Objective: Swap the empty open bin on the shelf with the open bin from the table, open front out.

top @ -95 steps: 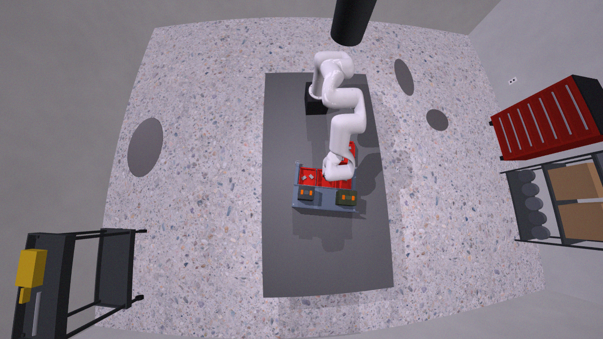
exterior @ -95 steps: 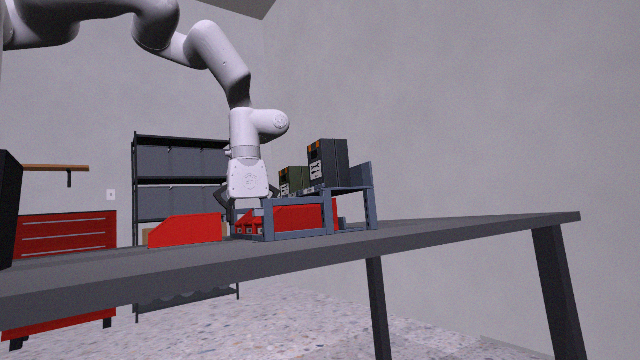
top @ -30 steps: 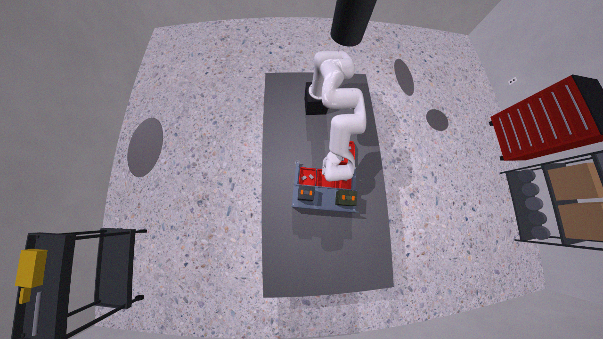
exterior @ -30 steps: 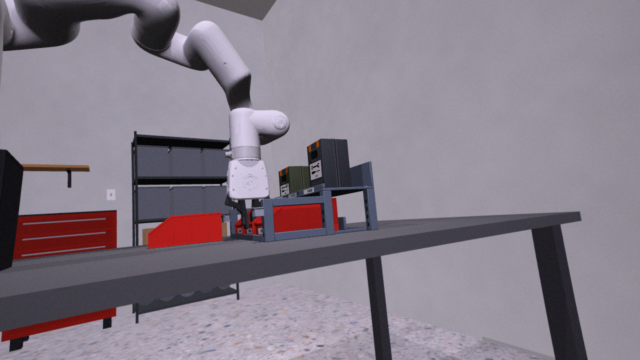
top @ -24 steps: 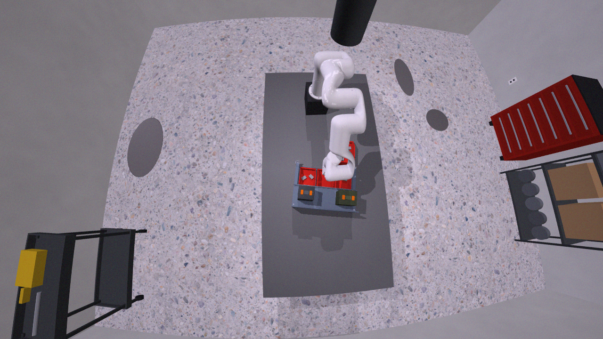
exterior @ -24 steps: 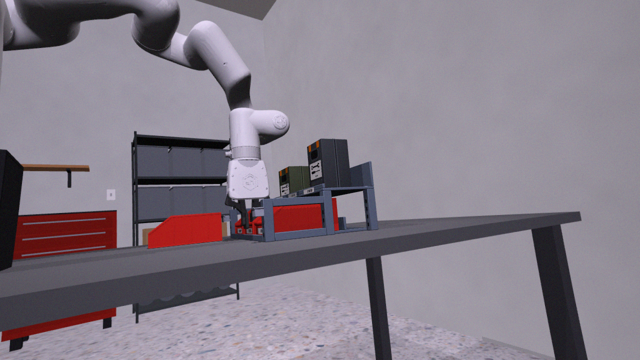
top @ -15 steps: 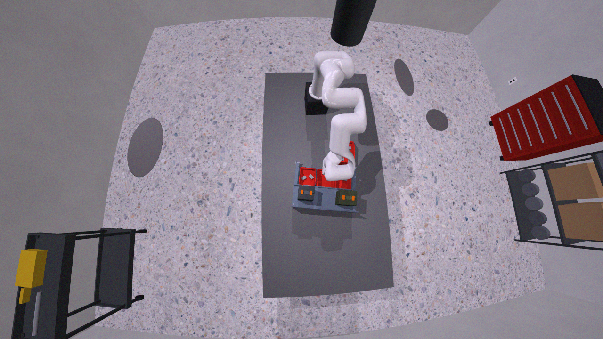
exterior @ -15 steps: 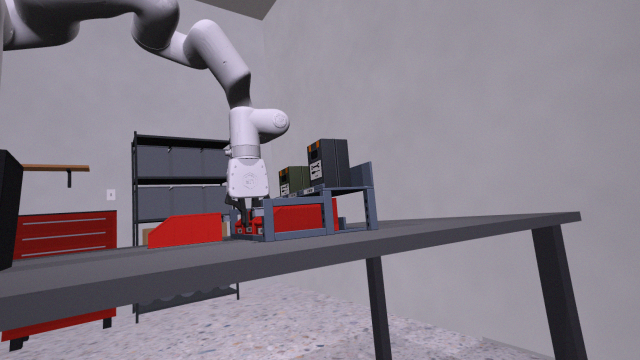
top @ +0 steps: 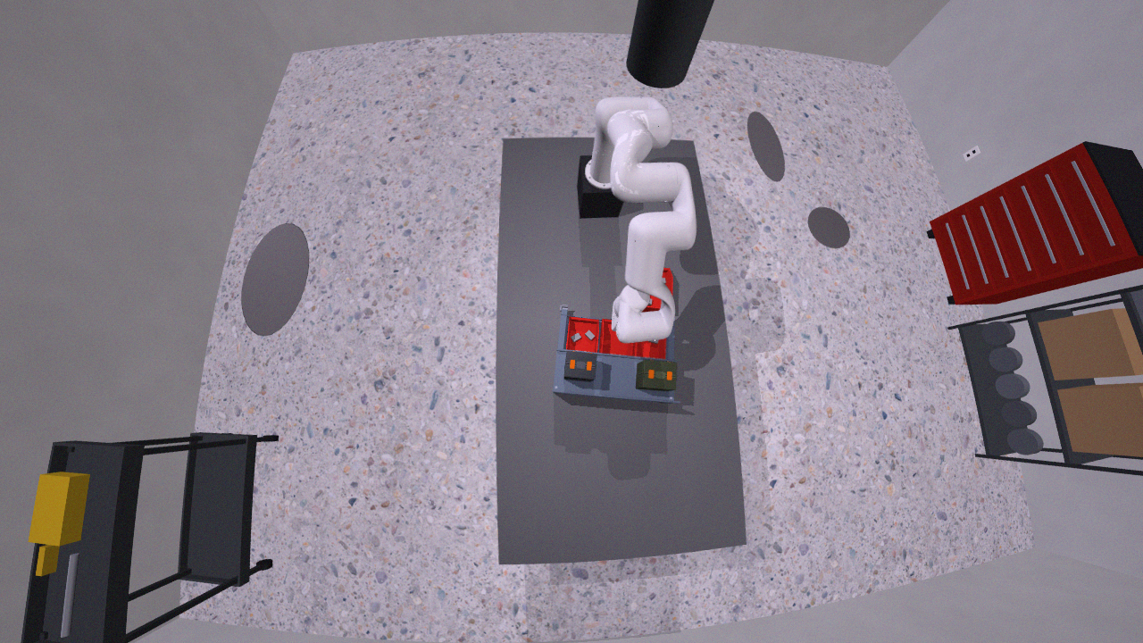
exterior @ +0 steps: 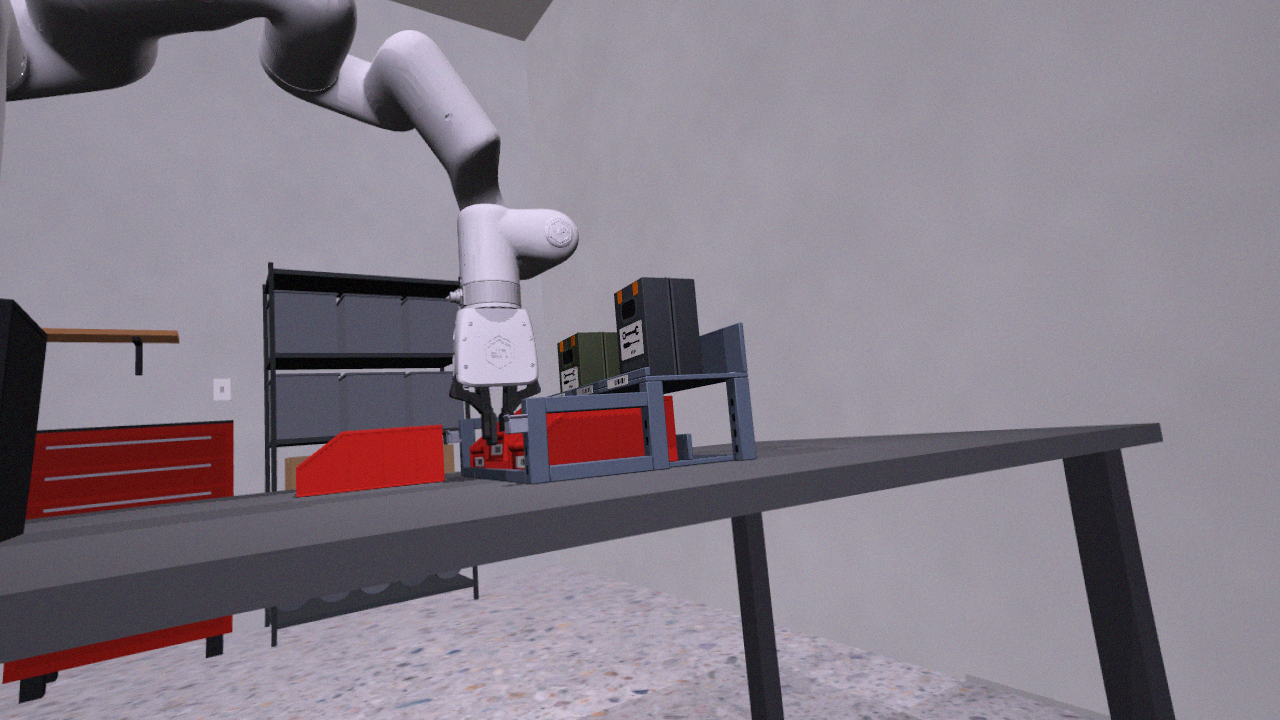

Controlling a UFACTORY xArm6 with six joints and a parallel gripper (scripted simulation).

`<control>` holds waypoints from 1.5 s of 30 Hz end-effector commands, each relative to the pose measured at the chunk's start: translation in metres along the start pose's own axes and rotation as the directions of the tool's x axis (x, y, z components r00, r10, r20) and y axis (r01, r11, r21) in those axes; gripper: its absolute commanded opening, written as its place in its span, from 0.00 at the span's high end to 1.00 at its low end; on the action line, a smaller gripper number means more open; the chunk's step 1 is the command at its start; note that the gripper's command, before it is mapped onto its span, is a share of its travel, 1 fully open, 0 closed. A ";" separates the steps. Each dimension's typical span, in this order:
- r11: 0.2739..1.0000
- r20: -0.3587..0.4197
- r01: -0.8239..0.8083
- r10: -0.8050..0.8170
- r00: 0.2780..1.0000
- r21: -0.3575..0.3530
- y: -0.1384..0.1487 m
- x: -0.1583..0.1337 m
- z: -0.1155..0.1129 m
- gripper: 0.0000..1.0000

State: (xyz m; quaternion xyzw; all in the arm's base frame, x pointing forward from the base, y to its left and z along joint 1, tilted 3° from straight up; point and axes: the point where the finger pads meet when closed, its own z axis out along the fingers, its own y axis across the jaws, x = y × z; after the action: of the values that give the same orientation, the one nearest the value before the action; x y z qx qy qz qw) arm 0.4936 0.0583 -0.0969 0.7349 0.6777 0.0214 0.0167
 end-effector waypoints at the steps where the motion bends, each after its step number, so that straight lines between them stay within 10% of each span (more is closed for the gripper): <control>1: 1.000 -0.001 0.000 0.000 1.000 -0.004 0.002 0.000 -0.003 1.00; 45: 1.000 -0.001 0.000 0.000 1.000 -0.004 -0.016 0.000 -0.003 1.00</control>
State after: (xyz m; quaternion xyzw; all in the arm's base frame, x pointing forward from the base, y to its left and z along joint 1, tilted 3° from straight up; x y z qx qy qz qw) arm 0.4799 0.0595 -0.0957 0.7349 0.6777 0.0210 0.0164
